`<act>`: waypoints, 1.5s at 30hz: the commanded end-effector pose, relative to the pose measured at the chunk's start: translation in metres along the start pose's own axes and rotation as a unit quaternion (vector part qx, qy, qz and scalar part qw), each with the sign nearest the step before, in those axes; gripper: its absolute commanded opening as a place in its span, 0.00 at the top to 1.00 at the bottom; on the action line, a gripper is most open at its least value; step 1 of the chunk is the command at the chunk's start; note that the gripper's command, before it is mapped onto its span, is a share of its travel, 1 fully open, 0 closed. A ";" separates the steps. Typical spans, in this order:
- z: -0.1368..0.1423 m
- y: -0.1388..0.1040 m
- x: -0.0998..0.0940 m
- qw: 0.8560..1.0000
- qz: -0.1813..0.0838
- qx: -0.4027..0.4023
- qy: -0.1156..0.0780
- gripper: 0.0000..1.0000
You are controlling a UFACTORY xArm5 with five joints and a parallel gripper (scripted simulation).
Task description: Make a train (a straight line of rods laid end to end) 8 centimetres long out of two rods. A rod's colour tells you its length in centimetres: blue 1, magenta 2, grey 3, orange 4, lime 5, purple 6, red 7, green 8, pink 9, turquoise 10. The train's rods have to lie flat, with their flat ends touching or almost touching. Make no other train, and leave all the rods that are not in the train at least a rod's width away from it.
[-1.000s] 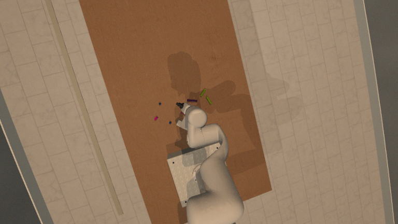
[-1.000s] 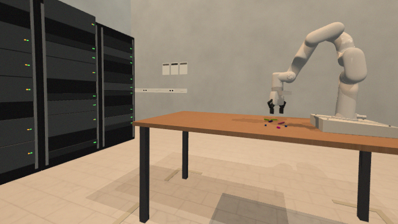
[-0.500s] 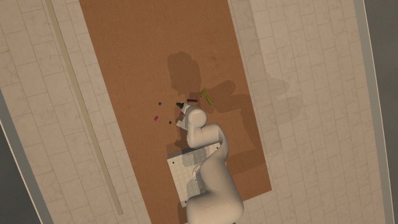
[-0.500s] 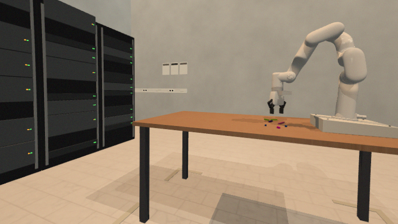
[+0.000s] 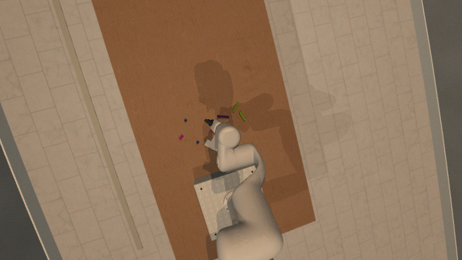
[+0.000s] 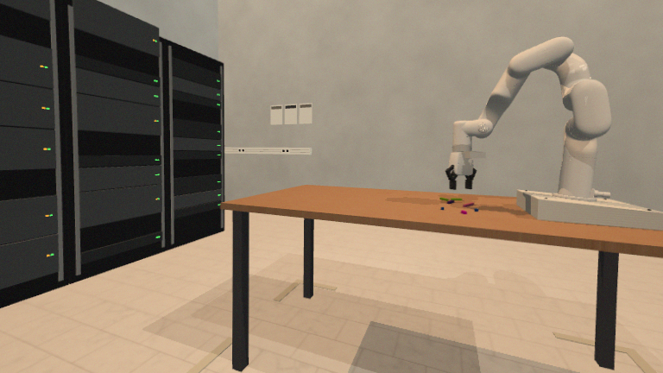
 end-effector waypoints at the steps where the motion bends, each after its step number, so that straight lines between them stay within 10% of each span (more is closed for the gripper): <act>1: 0.001 -0.001 -0.001 1.000 -0.001 0.000 -0.001 0.00; 20: 0.010 0.010 -0.002 0.994 -0.002 -0.107 -0.001 0.00; 37: 0.030 0.035 -0.003 0.939 -0.003 -0.345 0.002 0.00; 45: 0.041 0.050 -0.003 0.882 -0.004 -0.471 0.004 0.00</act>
Point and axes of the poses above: the point where the finger pads meet when closed, its own x axis out along the fingers, its own z axis across the jaws, y = z × x, the point moved 2 cm from there along -x, back along the fingers, and after that the axes turned 15 degrees about x, right-handed, at the moved point
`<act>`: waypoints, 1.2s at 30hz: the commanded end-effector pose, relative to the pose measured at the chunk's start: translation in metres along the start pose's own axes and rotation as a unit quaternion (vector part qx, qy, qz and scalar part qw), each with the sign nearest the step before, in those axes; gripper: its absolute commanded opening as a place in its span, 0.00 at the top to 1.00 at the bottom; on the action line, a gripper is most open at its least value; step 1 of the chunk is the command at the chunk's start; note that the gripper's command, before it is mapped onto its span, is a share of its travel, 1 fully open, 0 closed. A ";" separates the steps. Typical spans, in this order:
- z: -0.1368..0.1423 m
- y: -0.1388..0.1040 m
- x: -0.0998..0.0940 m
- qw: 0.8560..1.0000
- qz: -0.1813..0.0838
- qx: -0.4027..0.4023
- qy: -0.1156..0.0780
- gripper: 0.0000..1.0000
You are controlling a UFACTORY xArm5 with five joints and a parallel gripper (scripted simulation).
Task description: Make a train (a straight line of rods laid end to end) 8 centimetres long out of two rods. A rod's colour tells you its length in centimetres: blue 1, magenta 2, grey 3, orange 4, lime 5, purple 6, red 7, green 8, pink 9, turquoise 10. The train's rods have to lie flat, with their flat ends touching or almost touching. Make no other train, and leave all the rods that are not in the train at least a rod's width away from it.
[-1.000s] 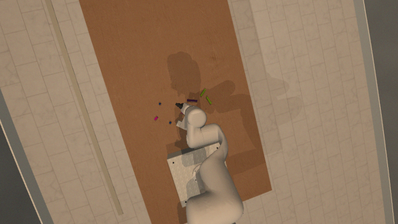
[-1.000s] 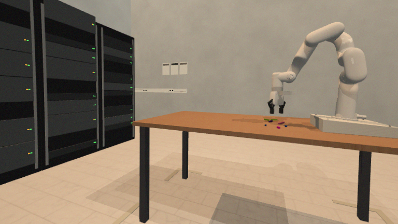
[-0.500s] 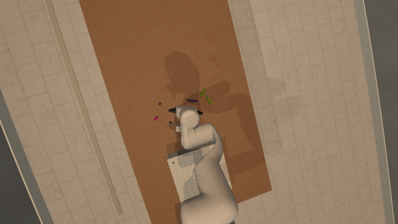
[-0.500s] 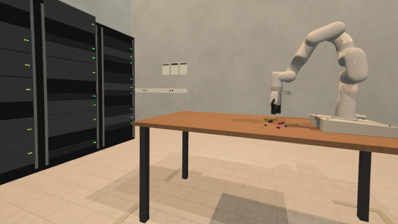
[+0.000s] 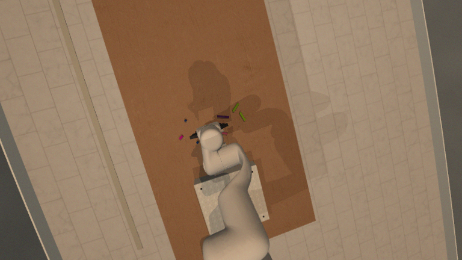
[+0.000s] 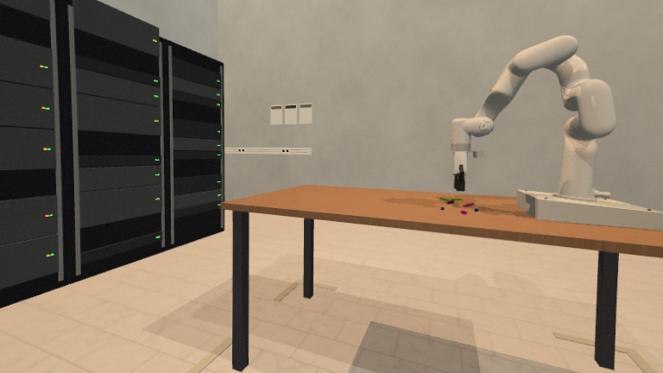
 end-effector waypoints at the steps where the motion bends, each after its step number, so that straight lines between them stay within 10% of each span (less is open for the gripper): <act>1: 0.011 0.000 -0.001 0.996 -0.001 -0.084 0.001 0.00; 9: 0.023 0.002 -0.002 0.985 -0.001 -0.174 0.002 0.00; 26: 0.055 0.009 -0.003 0.913 -0.001 -0.408 0.004 0.00; 36: 0.077 0.016 -0.004 0.831 0.001 -0.556 0.006 0.00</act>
Point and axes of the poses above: the point where the finger pads meet when closed, its own x axis out along the fingers, its own z axis across the jaws, y = z × x, the point moved 2 cm from there along -x, back along the fingers, and after that the axes turned 15 degrees about x, right-handed, at the moved point
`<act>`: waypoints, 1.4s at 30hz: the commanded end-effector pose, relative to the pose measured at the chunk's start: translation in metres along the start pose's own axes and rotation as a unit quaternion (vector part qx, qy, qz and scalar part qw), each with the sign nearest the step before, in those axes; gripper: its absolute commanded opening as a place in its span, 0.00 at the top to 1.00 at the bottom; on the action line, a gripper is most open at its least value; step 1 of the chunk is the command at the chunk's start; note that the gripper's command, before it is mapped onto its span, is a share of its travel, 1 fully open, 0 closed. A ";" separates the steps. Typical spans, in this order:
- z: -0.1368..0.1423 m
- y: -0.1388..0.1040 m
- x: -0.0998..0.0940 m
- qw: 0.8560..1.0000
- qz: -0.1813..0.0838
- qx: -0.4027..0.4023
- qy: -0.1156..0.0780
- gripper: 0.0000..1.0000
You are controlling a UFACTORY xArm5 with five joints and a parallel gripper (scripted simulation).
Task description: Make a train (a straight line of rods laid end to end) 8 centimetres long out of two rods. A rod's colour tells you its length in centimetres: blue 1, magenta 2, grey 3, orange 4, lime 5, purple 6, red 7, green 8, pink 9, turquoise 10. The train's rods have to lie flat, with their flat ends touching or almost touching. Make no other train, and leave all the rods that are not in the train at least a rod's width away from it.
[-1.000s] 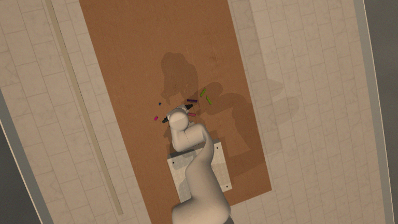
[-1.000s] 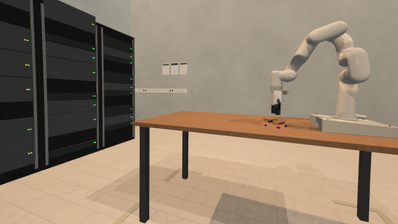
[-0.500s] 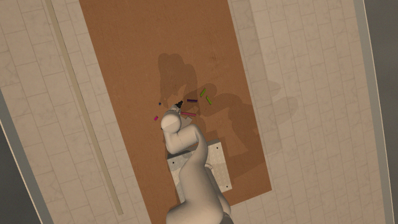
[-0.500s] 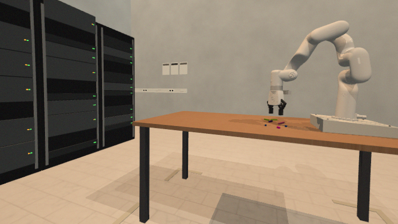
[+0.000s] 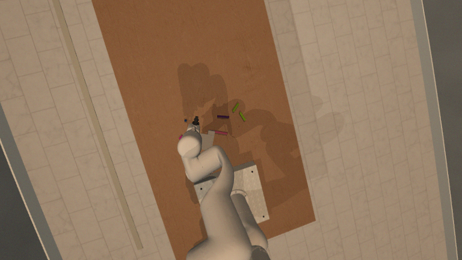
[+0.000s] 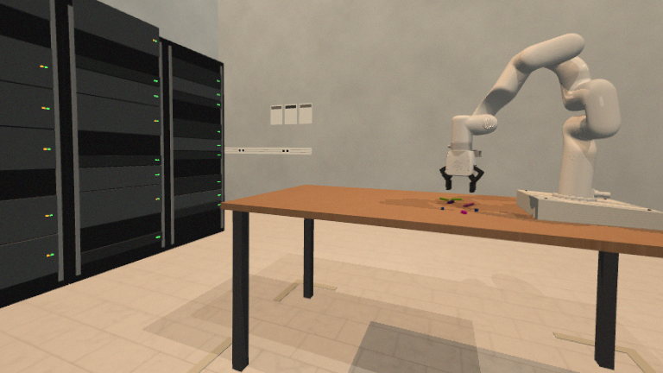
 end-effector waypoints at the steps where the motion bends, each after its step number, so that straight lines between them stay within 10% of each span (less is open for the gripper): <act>1: 0.007 -0.009 -0.002 0.996 -0.001 -0.084 0.002 0.00; 24: 0.041 -0.035 -0.003 0.925 0.003 -0.380 0.003 0.00; 32: 0.055 -0.044 -0.003 0.873 0.004 -0.488 0.004 0.00; 38: 0.056 -0.045 -0.003 0.866 0.004 -0.500 0.004 0.00; 39: 0.056 -0.045 -0.003 0.866 0.004 -0.500 0.004 0.76; 42: 0.056 -0.045 -0.003 0.866 0.004 -0.500 0.004 0.76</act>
Point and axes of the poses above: the point where the finger pads meet when closed, its own x axis out along the fingers, its own z axis across the jaws, y = z × x, the point moved 2 cm from there along -x, back along the fingers, and after that the axes turned 15 degrees about x, right-handed, at the moved point
